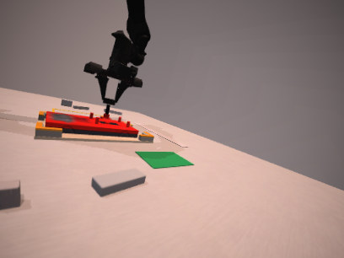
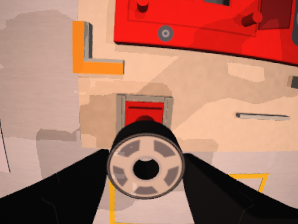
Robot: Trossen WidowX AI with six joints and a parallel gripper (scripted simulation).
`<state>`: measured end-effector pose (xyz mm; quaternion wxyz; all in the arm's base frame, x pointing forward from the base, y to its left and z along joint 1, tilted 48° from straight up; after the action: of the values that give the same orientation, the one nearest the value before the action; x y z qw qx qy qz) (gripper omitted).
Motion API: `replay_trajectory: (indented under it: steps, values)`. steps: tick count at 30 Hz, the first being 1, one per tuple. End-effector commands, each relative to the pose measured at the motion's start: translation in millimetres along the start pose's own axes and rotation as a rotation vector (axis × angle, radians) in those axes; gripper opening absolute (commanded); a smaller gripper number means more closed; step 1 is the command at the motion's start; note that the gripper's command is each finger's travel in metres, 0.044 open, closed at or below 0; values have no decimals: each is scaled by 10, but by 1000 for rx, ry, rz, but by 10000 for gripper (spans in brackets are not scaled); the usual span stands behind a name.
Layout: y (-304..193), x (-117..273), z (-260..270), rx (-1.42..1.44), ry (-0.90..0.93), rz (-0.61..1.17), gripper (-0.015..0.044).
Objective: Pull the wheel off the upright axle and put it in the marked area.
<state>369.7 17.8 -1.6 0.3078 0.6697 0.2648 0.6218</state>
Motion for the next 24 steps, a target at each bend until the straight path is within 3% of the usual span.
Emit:
replay_trajectory:
  steps: [1, 9, 13, 24]
  values:
    - [3, 51, 16, -9, 3, 8, 0]
    - [7, 364, -28, -8, 3, 9, 0]
    - [-26, 289, -48, 6, -2, -1, 0]
    - [-582, 361, -302, 1, 3, 14, 0]
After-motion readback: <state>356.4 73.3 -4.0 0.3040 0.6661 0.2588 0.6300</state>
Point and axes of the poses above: the point midway between the two fingers, 35 mm back from their tips, its own x axis back along the fingers, its own z axis across the jaws, y = z × x, the point moved 4 cm from there along x, back along the fingers, and after that the axes turned 1 degree about x, right-handed, at the moved point
